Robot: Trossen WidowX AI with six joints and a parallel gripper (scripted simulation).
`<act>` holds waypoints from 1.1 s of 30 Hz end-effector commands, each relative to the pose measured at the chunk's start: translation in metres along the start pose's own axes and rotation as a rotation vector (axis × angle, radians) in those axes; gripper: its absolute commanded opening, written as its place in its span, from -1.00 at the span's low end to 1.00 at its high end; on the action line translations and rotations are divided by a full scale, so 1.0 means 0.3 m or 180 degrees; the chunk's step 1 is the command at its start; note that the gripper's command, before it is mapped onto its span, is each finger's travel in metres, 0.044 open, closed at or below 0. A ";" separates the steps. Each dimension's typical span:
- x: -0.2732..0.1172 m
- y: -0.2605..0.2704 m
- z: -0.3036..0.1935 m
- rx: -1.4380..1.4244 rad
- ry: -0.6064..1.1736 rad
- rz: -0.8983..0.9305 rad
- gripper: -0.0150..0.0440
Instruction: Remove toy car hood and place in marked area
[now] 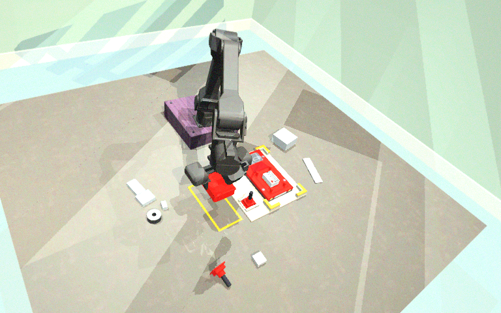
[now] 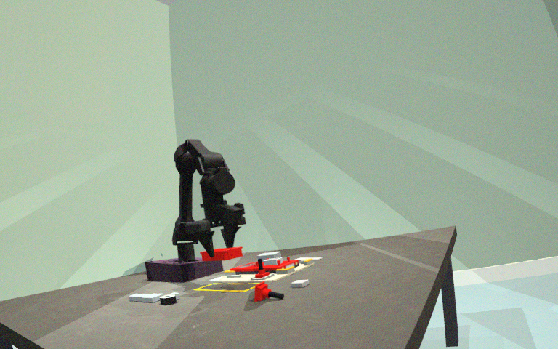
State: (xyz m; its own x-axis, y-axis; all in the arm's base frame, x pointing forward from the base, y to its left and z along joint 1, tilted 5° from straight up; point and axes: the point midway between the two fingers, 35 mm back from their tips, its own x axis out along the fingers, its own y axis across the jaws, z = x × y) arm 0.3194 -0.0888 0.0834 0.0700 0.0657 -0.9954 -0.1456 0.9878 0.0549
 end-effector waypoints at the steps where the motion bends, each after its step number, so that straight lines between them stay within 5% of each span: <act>1: 0.010 0.003 0.001 -0.0005 -0.0006 0.0014 -0.49; 33: 0.092 0.002 0.003 -0.0005 -0.0006 0.0015 -0.49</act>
State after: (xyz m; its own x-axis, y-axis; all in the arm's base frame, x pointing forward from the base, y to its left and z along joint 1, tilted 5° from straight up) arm 0.3221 -0.0874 0.0582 0.0702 0.0659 -0.9953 -0.1505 0.9871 0.0548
